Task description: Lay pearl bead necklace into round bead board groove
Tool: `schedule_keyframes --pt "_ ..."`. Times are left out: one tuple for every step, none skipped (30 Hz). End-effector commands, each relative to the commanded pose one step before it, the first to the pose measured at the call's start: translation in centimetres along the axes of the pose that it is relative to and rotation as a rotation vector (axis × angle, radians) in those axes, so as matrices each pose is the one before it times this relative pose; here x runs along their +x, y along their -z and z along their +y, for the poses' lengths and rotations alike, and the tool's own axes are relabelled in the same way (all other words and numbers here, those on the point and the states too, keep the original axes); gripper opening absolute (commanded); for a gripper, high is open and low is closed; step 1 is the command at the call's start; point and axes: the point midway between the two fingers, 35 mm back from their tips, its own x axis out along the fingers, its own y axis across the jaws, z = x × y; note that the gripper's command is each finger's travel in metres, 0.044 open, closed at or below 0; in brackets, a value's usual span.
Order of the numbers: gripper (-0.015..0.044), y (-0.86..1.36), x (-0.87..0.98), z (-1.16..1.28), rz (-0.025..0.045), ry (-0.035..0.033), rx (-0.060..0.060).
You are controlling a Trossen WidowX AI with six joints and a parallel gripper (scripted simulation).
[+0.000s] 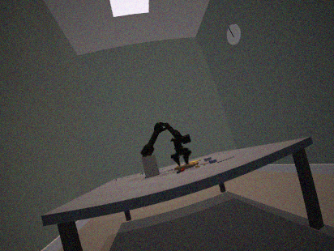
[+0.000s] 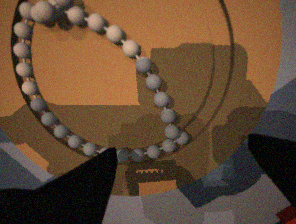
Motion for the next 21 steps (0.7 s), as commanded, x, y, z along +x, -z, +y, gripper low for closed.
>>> schedule_keyframes --pt "0.044 -0.02 -0.083 -0.001 0.00151 0.0013 -0.0073" --pt "0.044 0.0 0.0 0.0 0.0 0.0 0.0" --pt "0.044 0.0 0.0 0.0 0.0 0.0 0.0" --pt "0.044 0.0 0.0 0.0 0.0 0.0 0.0" --pt "0.044 0.0 0.0 0.0 0.0 0.0 0.0" --pt "0.044 0.0 0.0 0.0 0.0 0.0 0.0" --pt "0.044 0.0 0.0 0.0 0.0 0.0 0.0" --pt "0.044 0.0 0.0 0.0 0.0 0.0 0.0" --pt "0.044 0.0 0.0 0.0 0.0 0.0 0.0" --pt "0.044 0.0 0.0 0.0 0.0 0.0 0.0" --pt "0.044 0.0 0.0 0.0 0.0 0.0 0.0" --pt "0.044 0.0 0.0 0.0 0.0 0.0 0.0" --pt "0.044 0.0 0.0 0.0 0.0 0.0 0.0" --pt "0.0414 -0.037 -0.102 0.009 0.00002 0.00006 -0.0134" --pt "0.0387 -0.111 -0.309 0.027 0.00005 0.00017 -0.0402" --pt "0.0361 -0.183 -0.519 0.046 0.0001 0.00023 -0.0669" --pt "0.0335 -0.227 -0.662 0.06 0.00013 0.00022 -0.0844" --pt "0.0309 -0.226 -0.669 0.059 0.00012 0.00013 -0.0844" --pt "0.0282 -0.179 -0.535 0.046 0.00008 0.00005 -0.0669" --pt "0.0256 -0.108 -0.323 0.027 0.00004 0.0 -0.0402" --pt "0.023 -0.036 -0.108 0.008 0.00001 0.0 -0.0134"
